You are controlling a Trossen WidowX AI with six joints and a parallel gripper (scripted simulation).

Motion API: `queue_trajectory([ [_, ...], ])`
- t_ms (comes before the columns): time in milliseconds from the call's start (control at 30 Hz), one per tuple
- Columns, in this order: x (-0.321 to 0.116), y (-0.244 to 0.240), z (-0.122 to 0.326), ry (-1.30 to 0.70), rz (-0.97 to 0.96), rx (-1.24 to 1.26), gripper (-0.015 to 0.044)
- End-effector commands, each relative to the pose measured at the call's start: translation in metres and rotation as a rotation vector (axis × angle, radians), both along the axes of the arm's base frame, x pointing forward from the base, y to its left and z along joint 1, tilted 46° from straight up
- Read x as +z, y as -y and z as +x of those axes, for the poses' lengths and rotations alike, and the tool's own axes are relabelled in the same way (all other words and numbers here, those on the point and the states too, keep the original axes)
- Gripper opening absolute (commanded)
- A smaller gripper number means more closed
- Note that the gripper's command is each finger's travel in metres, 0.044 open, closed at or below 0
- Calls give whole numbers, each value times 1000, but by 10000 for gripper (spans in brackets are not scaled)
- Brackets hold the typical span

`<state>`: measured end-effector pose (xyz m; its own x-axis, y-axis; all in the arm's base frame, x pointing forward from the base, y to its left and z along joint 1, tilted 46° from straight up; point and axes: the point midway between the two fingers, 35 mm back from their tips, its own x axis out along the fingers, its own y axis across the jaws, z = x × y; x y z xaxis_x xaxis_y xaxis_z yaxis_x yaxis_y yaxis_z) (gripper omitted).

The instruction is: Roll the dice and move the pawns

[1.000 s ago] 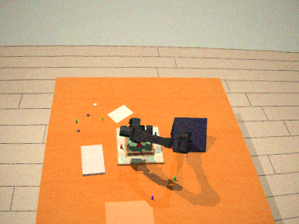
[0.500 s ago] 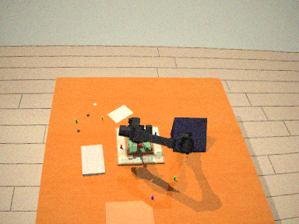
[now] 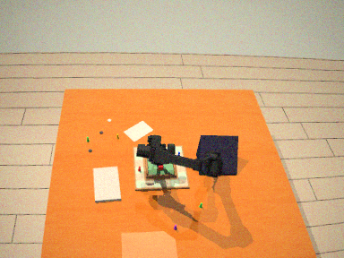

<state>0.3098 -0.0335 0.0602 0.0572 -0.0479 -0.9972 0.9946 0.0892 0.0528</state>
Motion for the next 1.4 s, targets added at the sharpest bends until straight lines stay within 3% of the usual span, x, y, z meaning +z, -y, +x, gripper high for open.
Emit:
queue_trajectory([
  [0,0,0,0,-1,0,0,184],
  [333,28,29,-2,0,-6,3,440],
  [433,14,24,-4,-56,124,36,440],
  [700,-25,9,1,-81,823,51,440],
  [867,-25,9,2,-76,838,48,440],
  [933,-26,10,-3,-110,753,50,440],
  [1000,-25,6,2,-80,756,125,387],
  [1233,-8,-35,51,248,738,907,204],
  [1367,1,-59,71,423,694,1280,200],
])
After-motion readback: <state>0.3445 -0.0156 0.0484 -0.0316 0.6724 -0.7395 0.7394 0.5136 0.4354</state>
